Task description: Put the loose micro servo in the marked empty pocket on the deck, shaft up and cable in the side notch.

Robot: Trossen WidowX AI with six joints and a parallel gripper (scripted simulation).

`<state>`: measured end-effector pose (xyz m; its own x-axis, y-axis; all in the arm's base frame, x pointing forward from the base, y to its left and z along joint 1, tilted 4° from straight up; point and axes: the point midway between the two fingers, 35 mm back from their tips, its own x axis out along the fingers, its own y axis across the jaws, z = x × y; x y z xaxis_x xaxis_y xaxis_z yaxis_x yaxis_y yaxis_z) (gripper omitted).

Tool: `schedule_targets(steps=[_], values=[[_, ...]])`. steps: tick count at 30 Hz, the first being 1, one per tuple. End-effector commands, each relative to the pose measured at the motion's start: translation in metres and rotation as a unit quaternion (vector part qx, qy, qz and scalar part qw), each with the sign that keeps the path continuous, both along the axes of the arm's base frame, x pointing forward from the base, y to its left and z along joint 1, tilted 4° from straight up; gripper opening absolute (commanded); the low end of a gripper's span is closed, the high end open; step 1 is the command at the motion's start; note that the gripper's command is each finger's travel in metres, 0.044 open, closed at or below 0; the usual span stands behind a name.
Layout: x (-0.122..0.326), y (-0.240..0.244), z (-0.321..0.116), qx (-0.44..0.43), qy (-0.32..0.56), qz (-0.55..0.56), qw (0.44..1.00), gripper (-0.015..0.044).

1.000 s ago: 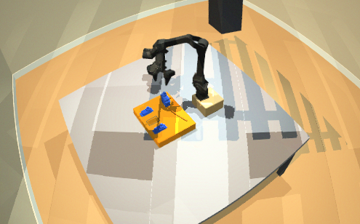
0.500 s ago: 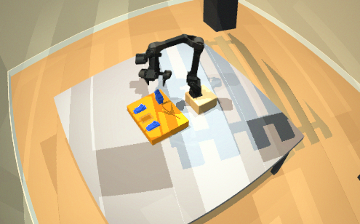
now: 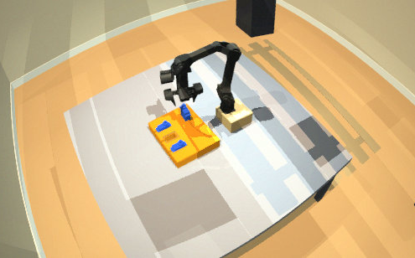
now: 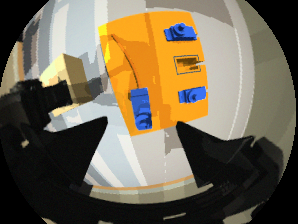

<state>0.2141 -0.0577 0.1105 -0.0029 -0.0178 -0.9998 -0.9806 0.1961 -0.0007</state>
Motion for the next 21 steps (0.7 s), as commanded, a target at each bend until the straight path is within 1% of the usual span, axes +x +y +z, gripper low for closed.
schedule_targets(steps=[1, 5, 9, 15, 21], values=[[-0.001, 0.008, -0.002, -0.014, 0.004, 0.056, 0.998, 0.0440], [-0.002, 0.016, -0.003, -0.027, 0.007, 0.109, 0.994, 0.0440], [-0.002, 0.016, -0.004, -0.027, 0.007, 0.112, 0.993, 0.0440], [-0.002, 0.014, -0.025, -0.027, 0.007, 0.112, 0.993, 0.0440], [-0.002, 0.014, -0.031, -0.027, 0.007, 0.112, 0.993, 0.0440]])
